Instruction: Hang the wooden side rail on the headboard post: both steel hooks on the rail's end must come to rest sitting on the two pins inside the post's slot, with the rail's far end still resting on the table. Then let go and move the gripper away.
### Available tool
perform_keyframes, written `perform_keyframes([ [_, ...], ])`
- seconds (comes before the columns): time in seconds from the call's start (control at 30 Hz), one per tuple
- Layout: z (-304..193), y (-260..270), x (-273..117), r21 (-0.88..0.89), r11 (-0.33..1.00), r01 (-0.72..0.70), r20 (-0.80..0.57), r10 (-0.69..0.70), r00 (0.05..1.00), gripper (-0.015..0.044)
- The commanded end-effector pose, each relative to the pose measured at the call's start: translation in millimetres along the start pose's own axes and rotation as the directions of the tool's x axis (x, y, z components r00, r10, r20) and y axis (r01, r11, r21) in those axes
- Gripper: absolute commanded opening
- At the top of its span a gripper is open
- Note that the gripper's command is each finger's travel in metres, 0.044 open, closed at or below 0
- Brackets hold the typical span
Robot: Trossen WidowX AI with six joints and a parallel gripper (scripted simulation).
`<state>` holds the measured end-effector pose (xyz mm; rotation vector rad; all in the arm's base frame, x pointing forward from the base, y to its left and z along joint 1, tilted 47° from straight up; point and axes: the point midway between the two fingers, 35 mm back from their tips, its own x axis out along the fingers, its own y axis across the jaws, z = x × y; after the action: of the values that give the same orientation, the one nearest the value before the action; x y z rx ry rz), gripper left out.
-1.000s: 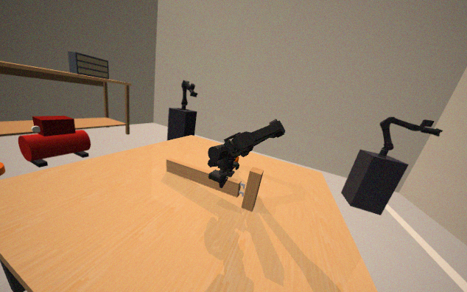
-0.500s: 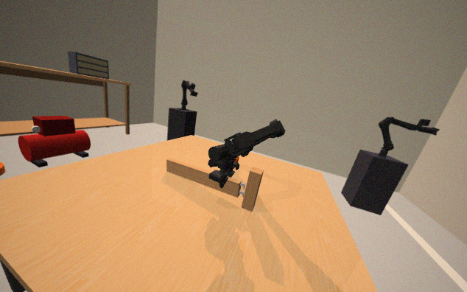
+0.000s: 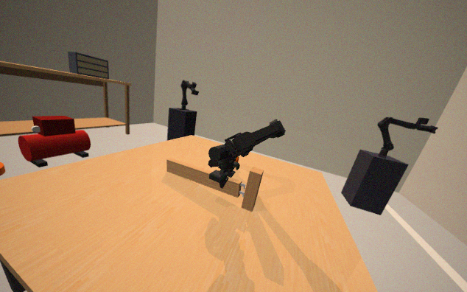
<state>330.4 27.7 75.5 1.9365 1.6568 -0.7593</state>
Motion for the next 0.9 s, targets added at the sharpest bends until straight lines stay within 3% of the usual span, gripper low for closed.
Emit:
perform_keyframes([
  [0.0, -3.1, 1.9, -4.8, -0.003, 1.0, -0.015, 0.0, 0.015, 1.0, 0.0],
  [0.87, -5.9, 0.6, -3.6, -0.003, 1.0, -0.015, 0.0, 0.015, 1.0, 0.0],
])
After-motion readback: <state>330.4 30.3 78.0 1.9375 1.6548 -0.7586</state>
